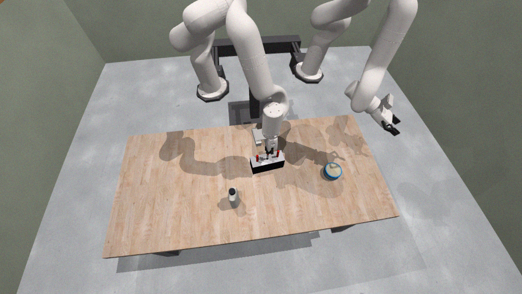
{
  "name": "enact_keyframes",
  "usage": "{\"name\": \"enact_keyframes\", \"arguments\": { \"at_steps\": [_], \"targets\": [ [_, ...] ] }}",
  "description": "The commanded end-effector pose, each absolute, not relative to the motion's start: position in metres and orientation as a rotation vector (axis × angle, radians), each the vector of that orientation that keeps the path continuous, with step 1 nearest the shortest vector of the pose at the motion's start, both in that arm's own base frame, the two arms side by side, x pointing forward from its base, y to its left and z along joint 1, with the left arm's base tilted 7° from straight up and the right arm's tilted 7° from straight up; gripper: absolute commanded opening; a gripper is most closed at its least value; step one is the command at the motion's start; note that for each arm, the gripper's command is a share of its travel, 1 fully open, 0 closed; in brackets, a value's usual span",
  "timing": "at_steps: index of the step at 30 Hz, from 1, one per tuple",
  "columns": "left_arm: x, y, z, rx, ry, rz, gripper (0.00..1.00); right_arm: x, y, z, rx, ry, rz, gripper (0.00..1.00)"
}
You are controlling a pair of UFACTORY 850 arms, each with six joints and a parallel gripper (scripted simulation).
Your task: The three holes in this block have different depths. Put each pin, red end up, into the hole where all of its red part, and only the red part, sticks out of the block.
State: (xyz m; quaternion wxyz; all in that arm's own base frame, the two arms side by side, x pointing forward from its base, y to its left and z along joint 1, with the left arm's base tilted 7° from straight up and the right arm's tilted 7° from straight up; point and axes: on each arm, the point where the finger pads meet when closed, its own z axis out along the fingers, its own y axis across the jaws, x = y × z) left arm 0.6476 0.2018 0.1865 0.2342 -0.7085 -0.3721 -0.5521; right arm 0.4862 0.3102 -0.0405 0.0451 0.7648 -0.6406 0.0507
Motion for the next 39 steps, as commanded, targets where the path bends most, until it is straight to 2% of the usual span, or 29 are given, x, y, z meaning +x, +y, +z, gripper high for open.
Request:
{"name": "enact_keyframes", "arguments": {
  "at_steps": [1, 39],
  "targets": [
    [0.6482, 0.2018, 0.1876, -1.943, -1.022, -1.518, 1.00, 0.4870, 0.3109, -0.0396, 2.338, -1.958, 0.156, 0.00],
    [0.6482, 0.2018, 0.1876, -1.943, -1.022, -1.518, 1.00, 0.4871, 0.3104, -0.0436, 2.337, -1.958, 0.154, 0.00]
  ]
}}
